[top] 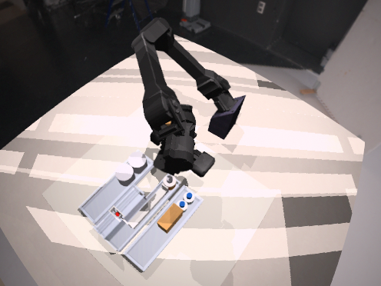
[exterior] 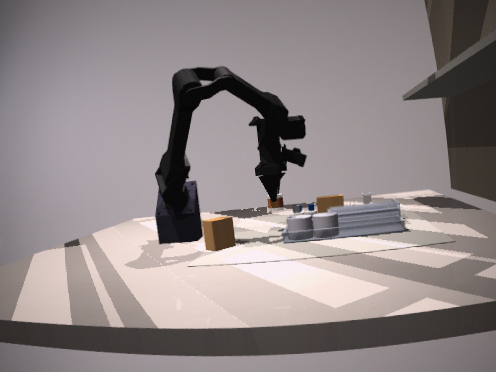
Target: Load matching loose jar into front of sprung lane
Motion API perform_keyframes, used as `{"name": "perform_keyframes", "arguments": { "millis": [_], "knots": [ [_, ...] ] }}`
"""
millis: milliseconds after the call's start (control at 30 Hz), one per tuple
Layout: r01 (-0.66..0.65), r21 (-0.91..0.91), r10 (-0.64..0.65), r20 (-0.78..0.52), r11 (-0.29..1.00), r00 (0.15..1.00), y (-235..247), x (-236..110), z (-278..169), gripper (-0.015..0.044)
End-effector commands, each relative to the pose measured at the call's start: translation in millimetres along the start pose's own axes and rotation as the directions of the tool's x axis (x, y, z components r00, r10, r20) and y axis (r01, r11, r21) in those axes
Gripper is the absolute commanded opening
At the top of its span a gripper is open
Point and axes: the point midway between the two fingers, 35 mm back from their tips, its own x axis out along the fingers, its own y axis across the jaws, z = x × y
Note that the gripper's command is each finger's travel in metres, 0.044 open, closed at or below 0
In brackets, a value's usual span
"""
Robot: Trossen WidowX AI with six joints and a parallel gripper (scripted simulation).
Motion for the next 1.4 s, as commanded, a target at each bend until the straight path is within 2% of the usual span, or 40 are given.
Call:
{"name": "perform_keyframes", "arguments": {
  "millis": [0, 333, 1367],
  "knots": [
    [0.002, -0.001, -0.002, 0.005, 1.0, 1.0, 2, 6, 7, 0.0],
    [0.003, -0.001, -0.003, 0.006, 1.0, 1.0, 1, 30, 8, 0.0],
    [0.003, -0.001, -0.003, 0.006, 1.0, 1.0, 1, 30, 17, 0.0]
  ]
}}
